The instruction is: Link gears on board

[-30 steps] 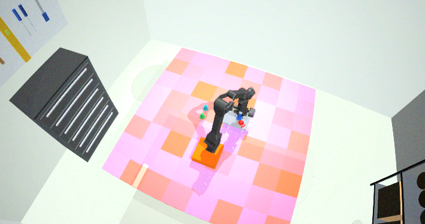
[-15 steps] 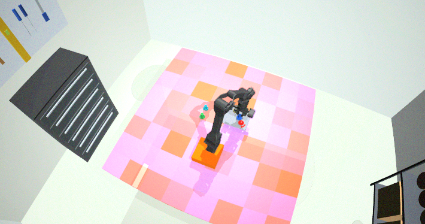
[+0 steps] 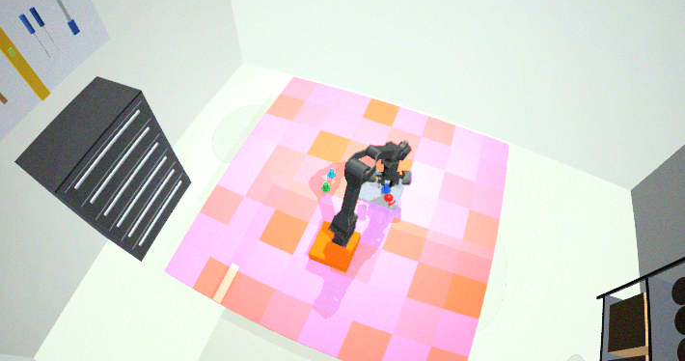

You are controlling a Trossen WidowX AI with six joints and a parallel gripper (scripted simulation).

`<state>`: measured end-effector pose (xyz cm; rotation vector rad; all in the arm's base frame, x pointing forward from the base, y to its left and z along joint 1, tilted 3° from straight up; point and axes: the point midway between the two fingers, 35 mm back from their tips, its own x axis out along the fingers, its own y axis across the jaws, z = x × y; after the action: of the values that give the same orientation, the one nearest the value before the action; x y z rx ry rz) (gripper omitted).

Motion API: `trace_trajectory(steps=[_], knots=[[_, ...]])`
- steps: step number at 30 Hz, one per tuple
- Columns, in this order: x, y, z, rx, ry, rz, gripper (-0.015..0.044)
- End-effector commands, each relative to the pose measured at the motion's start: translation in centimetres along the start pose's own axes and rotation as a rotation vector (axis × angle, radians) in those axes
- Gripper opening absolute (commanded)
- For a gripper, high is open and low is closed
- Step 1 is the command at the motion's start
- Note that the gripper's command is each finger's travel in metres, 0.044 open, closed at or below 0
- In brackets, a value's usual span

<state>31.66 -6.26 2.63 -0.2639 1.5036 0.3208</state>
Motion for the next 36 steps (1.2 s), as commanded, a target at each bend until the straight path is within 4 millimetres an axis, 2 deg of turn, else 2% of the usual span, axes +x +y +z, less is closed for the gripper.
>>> trace_trajectory(steps=[1, 7, 23, 29, 36], knots=[[0.06, -0.02, 0.07, -0.043, 0.003, -0.001, 0.0], [0.1, 0.12, 0.02, 0.046, 0.003, -0.001, 0.0], [0.13, -0.09, 0.03, 0.453, 0.002, -0.002, 0.0], [0.22, 0.07, 0.03, 0.42, 0.002, -0.002, 0.0], [0.25, 0.08, -0.13, 0.264, 0.003, -0.002, 0.0]])
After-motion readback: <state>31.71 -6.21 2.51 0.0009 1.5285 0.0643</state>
